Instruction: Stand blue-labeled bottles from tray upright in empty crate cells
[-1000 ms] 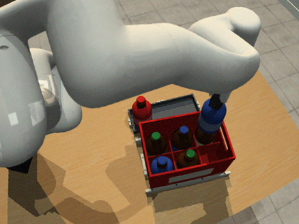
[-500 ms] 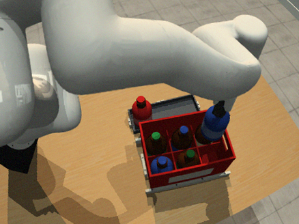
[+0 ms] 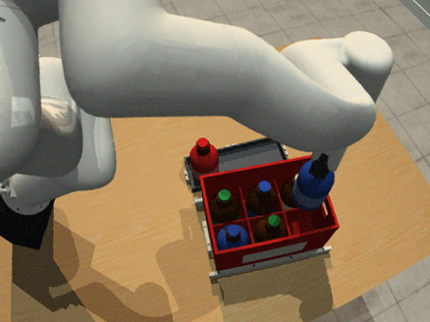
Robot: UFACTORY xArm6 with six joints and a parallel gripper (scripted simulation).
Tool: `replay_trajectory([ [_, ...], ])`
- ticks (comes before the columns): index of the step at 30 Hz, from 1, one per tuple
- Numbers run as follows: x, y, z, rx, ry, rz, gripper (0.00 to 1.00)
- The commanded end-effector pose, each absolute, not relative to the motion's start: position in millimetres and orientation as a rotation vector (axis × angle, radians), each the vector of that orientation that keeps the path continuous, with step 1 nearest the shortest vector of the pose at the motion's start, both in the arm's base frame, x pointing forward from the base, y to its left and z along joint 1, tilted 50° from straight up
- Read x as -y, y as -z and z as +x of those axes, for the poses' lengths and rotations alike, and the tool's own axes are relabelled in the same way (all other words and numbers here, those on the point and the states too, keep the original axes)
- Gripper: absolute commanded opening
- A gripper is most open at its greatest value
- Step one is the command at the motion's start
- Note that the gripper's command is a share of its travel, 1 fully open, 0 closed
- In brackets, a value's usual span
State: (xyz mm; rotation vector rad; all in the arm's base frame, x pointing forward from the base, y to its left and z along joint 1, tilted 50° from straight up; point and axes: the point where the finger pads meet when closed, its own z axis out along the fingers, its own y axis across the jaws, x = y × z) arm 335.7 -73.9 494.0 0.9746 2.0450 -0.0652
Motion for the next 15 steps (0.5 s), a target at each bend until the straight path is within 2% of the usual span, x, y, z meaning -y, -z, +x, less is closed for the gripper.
replay_trajectory([
  [1, 79.7, -498.1, 334.1, -2.042, 0.061, 0.973, 0.00],
  [15, 91.3, -502.1, 331.5, -2.042, 0.061, 0.973, 0.00],
])
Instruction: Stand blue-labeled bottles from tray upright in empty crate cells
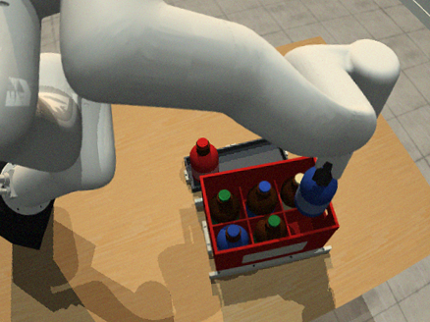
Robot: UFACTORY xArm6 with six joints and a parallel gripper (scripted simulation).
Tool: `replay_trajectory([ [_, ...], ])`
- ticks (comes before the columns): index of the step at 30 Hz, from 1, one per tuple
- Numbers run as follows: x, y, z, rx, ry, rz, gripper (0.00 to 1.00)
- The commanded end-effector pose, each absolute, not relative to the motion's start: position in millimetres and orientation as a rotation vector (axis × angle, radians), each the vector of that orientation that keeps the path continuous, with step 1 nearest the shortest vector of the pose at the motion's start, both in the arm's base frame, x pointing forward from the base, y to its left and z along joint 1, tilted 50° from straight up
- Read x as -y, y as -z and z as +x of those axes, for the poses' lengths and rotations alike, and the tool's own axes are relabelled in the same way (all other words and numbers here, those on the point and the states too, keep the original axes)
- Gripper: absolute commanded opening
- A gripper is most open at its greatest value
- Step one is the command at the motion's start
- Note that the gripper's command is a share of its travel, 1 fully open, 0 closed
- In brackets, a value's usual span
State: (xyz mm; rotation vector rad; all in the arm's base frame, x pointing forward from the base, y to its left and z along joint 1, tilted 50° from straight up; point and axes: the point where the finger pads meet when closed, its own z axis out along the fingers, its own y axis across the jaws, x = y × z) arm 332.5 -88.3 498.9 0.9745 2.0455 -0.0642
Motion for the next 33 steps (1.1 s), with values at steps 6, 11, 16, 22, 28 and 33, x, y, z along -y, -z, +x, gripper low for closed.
replay_trajectory([
  [6, 95.6, -503.5, 330.5, -2.042, 0.061, 0.973, 0.00],
  [11, 97.9, -504.3, 330.0, -2.042, 0.061, 0.973, 0.00],
  [16, 99.8, -505.0, 329.6, -2.042, 0.061, 0.973, 0.00],
  [22, 101.9, -505.7, 329.1, -2.042, 0.061, 0.973, 0.00],
  [28, 103.0, -506.1, 328.8, -2.042, 0.061, 0.973, 0.00],
  [33, 103.6, -506.3, 328.7, -2.042, 0.061, 0.973, 0.00],
])
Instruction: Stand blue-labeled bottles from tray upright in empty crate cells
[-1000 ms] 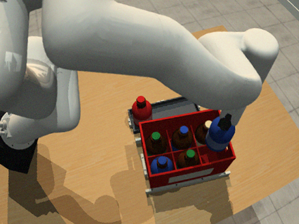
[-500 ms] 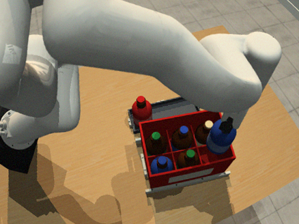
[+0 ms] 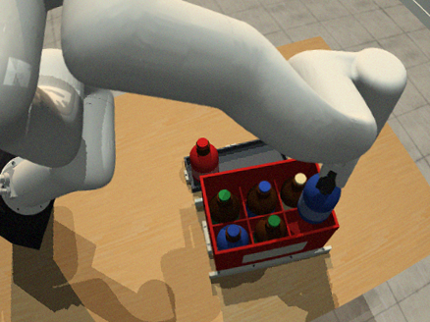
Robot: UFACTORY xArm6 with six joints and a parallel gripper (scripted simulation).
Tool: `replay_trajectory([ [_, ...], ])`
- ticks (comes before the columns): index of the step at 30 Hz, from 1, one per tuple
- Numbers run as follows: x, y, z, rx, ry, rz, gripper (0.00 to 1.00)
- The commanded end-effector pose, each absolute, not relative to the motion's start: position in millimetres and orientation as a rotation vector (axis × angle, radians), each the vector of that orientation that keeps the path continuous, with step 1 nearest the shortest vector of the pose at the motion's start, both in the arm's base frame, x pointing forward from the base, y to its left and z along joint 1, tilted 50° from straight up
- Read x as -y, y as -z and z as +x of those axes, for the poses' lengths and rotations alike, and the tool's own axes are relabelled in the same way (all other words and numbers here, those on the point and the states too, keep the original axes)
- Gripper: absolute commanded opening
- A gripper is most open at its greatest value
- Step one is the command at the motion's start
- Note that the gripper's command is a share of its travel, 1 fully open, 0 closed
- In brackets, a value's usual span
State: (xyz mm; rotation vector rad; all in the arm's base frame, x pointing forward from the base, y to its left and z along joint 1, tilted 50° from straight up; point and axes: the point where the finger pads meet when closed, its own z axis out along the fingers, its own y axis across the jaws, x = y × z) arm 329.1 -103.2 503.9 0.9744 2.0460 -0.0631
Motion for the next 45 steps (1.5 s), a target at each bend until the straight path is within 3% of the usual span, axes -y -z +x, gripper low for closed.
replay_trajectory([
  [1, 103.7, -506.3, 328.7, -2.042, 0.061, 0.973, 0.00],
  [45, 107.0, -501.7, 333.8, -2.042, 0.061, 0.973, 0.00],
])
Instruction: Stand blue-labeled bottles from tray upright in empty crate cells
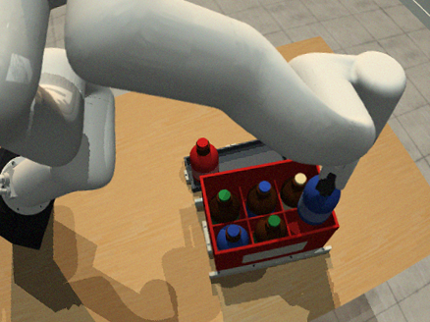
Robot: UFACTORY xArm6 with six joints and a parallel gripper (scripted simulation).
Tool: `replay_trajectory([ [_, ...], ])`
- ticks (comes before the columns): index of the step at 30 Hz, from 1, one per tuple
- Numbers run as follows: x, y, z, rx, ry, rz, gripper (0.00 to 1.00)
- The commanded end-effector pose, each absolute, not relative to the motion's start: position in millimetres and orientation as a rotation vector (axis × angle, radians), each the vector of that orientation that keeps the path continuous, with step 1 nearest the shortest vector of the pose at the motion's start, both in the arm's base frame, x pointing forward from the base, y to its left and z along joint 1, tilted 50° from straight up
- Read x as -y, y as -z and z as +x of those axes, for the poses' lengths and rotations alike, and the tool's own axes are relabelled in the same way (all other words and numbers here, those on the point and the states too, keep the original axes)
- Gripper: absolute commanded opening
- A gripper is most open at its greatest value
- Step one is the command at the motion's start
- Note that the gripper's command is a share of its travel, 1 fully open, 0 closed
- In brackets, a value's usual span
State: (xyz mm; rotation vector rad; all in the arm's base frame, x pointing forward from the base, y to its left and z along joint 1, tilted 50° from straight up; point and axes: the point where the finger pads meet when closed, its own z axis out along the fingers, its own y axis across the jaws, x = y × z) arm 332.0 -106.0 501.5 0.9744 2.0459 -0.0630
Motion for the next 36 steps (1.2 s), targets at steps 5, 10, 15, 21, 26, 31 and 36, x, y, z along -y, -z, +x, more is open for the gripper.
replay_trajectory([
  [5, 108.3, -499.8, 335.9, -2.042, 0.061, 0.973, 0.00],
  [10, 110.5, -496.1, 339.8, -2.042, 0.061, 0.973, 0.00],
  [15, 113.0, -492.3, 344.0, -2.042, 0.061, 0.973, 0.00],
  [21, 114.8, -489.3, 347.2, -2.042, 0.061, 0.973, 0.00],
  [26, 116.7, -486.2, 350.6, -2.042, 0.061, 0.973, 0.00],
  [31, 118.1, -484.0, 353.0, -2.042, 0.061, 0.973, 0.00],
  [36, 118.6, -483.2, 353.9, -2.042, 0.061, 0.973, 0.00],
])
